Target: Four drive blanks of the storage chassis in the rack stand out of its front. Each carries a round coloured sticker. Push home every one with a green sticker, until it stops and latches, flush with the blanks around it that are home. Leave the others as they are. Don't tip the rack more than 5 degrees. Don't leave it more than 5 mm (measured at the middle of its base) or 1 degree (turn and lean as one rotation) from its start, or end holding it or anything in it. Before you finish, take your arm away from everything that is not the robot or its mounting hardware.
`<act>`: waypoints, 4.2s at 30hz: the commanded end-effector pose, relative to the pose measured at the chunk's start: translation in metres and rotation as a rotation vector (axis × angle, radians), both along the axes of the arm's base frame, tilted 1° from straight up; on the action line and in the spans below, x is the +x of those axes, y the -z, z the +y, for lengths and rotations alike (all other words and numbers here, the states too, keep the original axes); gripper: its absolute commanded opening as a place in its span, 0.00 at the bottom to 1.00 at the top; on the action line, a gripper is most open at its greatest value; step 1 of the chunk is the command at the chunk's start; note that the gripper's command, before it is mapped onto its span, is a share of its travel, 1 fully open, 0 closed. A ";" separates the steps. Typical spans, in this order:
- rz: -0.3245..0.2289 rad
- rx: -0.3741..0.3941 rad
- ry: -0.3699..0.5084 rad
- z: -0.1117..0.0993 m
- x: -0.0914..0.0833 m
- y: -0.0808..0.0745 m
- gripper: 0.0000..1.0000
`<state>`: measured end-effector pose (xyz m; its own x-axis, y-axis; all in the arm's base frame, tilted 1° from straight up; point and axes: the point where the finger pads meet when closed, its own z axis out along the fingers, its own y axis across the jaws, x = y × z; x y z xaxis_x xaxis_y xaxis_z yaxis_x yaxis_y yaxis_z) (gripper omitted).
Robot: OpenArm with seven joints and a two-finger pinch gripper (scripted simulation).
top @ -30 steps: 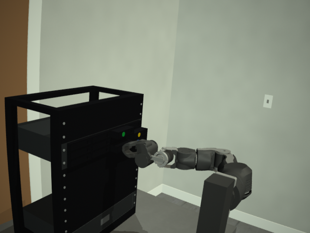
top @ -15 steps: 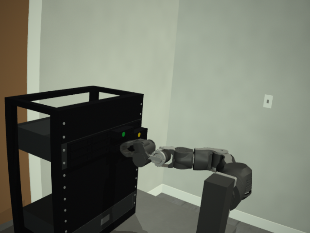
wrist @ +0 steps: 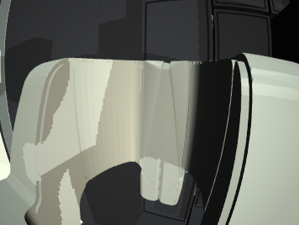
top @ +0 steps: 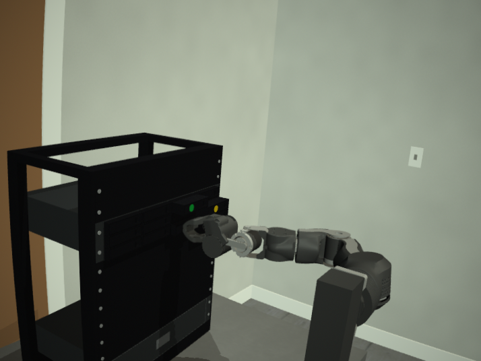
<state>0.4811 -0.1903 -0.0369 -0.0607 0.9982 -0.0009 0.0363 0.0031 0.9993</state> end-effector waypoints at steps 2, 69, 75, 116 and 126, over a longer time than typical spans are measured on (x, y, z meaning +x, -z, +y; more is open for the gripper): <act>-0.009 -0.001 -0.014 0.004 0.000 -0.005 0.00; -0.008 -0.001 -0.014 0.008 0.012 -0.007 0.00; -0.008 -0.001 -0.014 0.008 0.012 -0.007 0.00; -0.007 0.000 -0.012 0.008 0.015 -0.007 0.00; -0.011 -0.001 -0.016 0.009 -0.004 -0.009 0.00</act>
